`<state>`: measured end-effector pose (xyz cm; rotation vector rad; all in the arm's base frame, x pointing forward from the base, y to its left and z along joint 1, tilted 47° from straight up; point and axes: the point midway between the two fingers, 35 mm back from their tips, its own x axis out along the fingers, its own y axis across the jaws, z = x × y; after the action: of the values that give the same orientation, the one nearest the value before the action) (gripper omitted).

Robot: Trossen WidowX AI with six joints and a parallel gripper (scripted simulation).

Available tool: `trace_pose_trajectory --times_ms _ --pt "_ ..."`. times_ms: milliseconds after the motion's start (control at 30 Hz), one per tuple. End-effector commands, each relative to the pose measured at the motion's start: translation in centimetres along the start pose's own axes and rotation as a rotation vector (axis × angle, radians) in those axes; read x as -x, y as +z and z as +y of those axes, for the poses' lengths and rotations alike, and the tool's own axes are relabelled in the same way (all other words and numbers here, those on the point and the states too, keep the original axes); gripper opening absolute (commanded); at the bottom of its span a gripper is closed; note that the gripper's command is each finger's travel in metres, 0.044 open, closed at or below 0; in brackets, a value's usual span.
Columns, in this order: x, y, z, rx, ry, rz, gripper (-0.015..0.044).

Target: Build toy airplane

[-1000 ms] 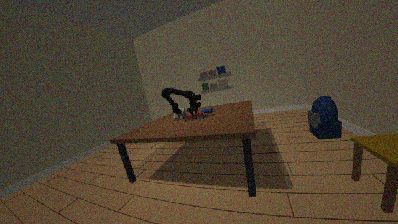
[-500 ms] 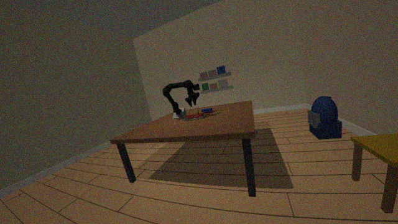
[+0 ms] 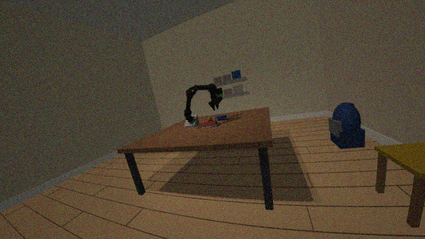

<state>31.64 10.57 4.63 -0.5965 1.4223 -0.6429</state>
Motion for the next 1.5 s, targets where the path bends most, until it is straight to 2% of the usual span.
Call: trace_pose_trajectory --times_ms 0,100,167,433,600,1467 --pt "-0.4 0.0 4.9 -0.008 0.006 0.0 0.044" --pt "-1.2 -0.6 9.3 -0.011 0.003 -0.001 0.044" --pt "-1.5 -0.8 10.2 -0.011 0.002 -0.001 0.044" --pt "-1.5 -0.8 10.2 -0.011 0.002 -0.001 0.044" --pt "-5.5 -0.7 10.2 -0.012 0.0 -0.002 0.044" --pt "-9.9 -0.7 10.2 -0.012 -0.002 -0.002 0.044"
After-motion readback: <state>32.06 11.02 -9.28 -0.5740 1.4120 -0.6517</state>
